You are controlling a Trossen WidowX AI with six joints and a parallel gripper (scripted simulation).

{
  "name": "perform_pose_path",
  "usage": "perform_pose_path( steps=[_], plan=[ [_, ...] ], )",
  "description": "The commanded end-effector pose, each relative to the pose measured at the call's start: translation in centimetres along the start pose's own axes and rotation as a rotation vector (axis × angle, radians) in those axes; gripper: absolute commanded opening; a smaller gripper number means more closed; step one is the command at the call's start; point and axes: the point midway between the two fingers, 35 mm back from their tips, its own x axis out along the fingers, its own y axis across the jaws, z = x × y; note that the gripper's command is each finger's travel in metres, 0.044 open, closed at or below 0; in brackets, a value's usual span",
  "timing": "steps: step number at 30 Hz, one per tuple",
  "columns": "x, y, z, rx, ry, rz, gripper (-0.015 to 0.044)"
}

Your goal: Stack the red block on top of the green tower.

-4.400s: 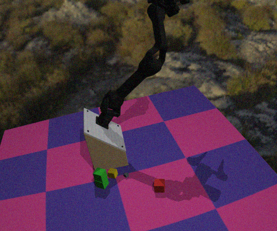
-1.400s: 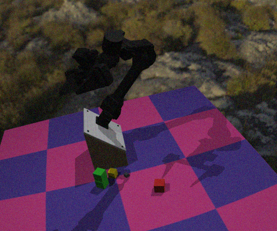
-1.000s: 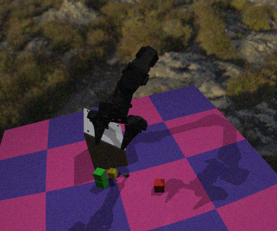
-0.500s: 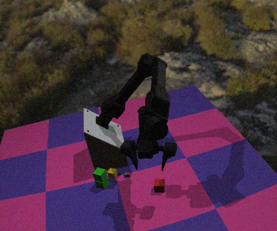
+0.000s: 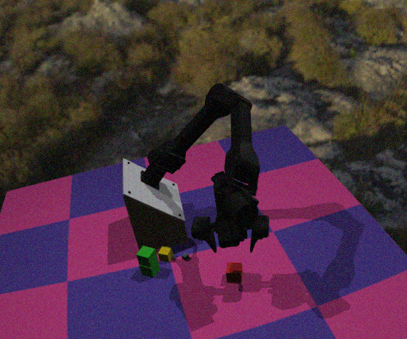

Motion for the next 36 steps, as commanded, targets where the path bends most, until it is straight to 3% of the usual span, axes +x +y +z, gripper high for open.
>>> perform_pose_path(
  steps=[1, 4, 36],
  plan=[
    [2.2, -0.2, -0.1, 0.004, 0.012, -0.002, 0.0440],
    [4.5, -0.3, -0.2, 0.005, 0.013, 0.000, 0.0440],
    [9.1, -0.3, -0.4, 0.005, 0.014, 0.001, 0.0440]
  ],
)
